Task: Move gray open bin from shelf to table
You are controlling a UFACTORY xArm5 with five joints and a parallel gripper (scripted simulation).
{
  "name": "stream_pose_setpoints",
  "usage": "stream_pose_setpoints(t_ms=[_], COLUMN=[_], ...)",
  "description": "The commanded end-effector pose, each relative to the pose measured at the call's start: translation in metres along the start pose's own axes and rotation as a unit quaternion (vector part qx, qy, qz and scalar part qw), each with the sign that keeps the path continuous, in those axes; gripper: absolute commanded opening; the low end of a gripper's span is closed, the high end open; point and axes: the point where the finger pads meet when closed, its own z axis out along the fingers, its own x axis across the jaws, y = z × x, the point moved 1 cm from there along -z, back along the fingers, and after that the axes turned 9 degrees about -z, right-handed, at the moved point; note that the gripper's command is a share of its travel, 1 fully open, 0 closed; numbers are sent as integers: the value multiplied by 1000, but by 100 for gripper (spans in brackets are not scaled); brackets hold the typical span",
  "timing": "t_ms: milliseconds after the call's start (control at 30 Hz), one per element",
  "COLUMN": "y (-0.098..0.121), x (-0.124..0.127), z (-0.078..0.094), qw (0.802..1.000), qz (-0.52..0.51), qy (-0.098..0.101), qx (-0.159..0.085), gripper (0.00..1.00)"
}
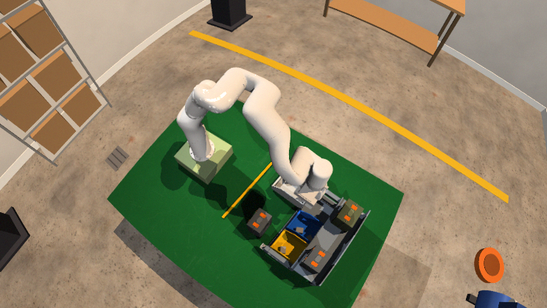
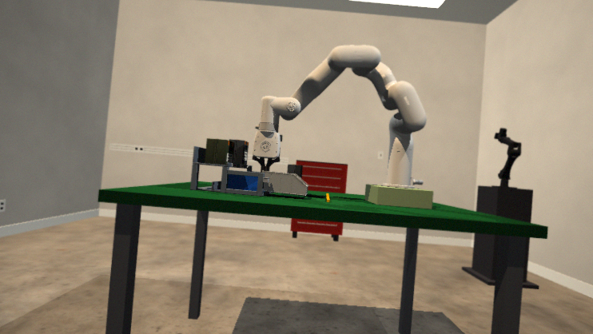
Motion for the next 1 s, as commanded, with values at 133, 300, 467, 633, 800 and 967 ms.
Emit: stream_pose_setpoints(t_ms=[133,300,467,633,800,967], y=[1,1,2,2,3,3], x=[3,5,8,11,14,16], z=[-2,-2,-2,-2,-2,-2], qw=[1000,1000,1000,1000,1000,1000], qz=[0,0,0,0,0,0], qy=[-2,-2,-2,-2,-2,-2], qx=[-3,-3,-3,-3,-3,-3], gripper=[0,0,0,0,0,0])
